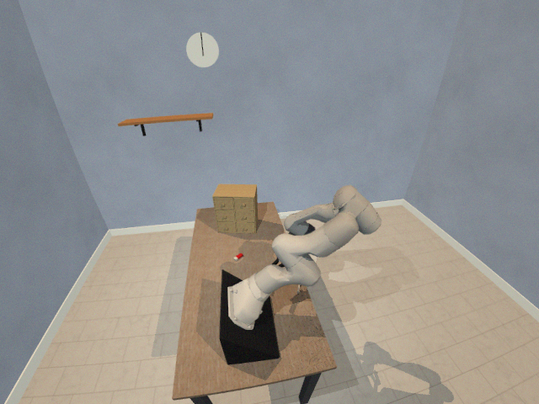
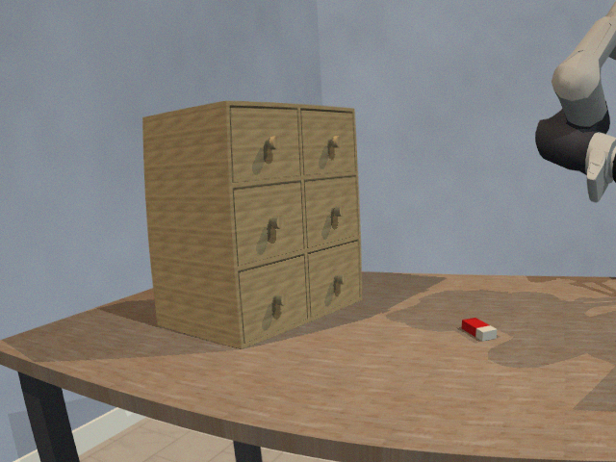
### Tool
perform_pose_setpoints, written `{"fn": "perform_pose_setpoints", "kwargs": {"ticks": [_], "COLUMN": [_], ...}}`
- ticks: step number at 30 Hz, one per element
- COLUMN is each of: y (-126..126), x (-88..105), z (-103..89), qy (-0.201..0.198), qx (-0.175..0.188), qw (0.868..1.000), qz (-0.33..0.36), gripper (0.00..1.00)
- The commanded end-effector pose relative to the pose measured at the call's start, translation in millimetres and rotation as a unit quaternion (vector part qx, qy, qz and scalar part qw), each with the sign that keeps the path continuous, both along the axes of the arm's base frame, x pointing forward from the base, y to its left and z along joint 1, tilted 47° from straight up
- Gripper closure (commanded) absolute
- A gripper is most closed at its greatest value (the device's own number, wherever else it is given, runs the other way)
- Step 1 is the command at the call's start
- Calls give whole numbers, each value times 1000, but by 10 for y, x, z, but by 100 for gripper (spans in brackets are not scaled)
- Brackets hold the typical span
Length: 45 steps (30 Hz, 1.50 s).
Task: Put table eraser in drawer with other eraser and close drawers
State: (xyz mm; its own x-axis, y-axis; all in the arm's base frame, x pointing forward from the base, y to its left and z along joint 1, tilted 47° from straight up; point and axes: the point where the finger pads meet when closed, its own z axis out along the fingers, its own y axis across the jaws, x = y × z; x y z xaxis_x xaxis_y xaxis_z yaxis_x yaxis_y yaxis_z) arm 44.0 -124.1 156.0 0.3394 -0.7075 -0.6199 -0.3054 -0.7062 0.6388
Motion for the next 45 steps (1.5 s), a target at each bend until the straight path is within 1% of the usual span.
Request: {"fn": "perform_pose_setpoints", "kwargs": {"ticks": [1, 18, 20, 21, 22, 23, 24, 25, 26, 27, 28, 29, 30, 31, 32, 34, 35, 36, 37, 38, 39, 40, 41, 42, 43, 44, 45], "y": [0, -1, -29, -62, -102, -140, -163, -163, -153, -153, -90, -90, 39, 39, 226, 226, 521, 527, 798, 875, 875, 1241, 1272, 1574, 1693, 1693, 2095], "x": [0, 3, 72, 162, 299, 490, 737, 737, 1037, 1037, 1381, 1381, 1756, 1756, 2091, 2091, 2499, 2509, 2743, 2844, 2844, 3095, 3126, 3262, 3347, 3347, 3499], "z": [0, 0, 6, 12, 21, 31, 41, 41, 51, 51, 57, 57, 59, 59, 57, 57, 51, 51, 47, 43, 43, 37, 36, 34, 31, 31, 30], "qy": [0, 0, -1, -3, -6, -11, -18, -18, -29, -29, -43, -43, -62, -62, -84, -84, -110, -110, -138, -138, -138, -167, -167, -195, -195, -195, -222], "qx": [0, 0, -6, -13, -23, -37, -52, -52, -69, -69, -86, -86, -101, -101, -114, -114, -124, -124, -129, -129, -129, -130, -130, -127, -127, -127, -122], "qw": [1000, 1000, 1000, 1000, 999, 996, 992, 992, 986, 986, 976, 976, 963, 963, 946, 946, 927, 927, 905, 905, 905, 882, 882, 859, 859, 859, 838], "qz": [0, 1, 12, 26, 47, 75, 109, 109, 150, 150, 195, 195, 242, 242, 291, 291, 338, 338, 381, 381, 381, 421, 421, 455, 455, 455, 483], "gripper": [0, 0, 0, 0, 0, 0, 0, 0, 0, 0, 0, 0, 0, 0, 0, 0, 0, 0, 0, 0, 0, 0, 0, 0, 0, 0, 0]}}
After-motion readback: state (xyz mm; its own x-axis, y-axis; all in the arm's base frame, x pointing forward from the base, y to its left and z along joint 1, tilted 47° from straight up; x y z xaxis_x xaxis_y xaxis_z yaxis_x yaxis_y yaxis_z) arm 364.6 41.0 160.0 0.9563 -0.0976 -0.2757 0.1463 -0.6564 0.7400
